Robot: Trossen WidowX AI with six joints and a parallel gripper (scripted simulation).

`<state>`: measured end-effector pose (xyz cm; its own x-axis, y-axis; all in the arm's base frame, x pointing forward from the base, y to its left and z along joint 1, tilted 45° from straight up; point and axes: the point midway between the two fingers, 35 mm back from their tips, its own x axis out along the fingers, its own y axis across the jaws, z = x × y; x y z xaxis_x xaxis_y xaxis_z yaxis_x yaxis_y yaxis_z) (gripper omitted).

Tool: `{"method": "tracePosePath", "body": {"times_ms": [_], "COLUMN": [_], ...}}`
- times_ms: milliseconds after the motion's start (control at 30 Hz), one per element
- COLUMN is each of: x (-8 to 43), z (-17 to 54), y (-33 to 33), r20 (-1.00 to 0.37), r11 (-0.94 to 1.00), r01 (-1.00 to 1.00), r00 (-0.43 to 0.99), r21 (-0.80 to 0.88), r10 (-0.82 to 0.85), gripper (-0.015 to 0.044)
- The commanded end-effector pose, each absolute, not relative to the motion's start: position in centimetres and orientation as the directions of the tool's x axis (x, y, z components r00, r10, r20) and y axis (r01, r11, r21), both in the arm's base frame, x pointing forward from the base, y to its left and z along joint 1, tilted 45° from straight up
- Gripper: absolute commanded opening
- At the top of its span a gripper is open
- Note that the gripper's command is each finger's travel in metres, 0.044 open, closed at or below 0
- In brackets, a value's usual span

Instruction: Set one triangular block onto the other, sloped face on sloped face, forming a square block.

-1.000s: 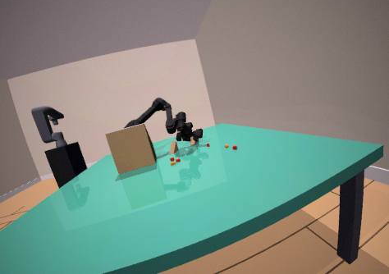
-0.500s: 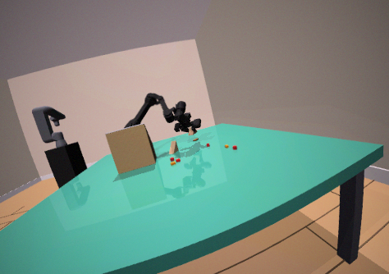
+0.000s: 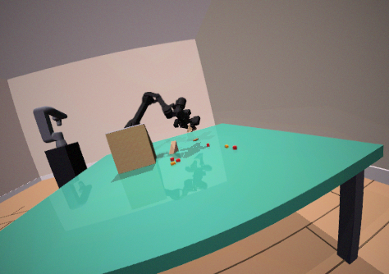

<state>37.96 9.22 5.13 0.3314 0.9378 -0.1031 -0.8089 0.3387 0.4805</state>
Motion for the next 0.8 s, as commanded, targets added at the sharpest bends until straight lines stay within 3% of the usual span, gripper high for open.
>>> {"method": "tracePosePath", "body": {"times_ms": [0,400,767], "x": [38.9,41.2,42.5], "z": [5.0,4.6,4.3], "y": [9.2,9.4,9.6], "r20": [-0.125,-0.205,-0.285], "r11": [0.35,0.36,0.333], "r01": [-0.736,-0.43,-0.077], "r00": [0.345,0.366,0.36], "r21": [0.579,0.828,0.94], "r10": [0.93,0.908,0.888], "gripper": [0.0,0.0,0.0]}}
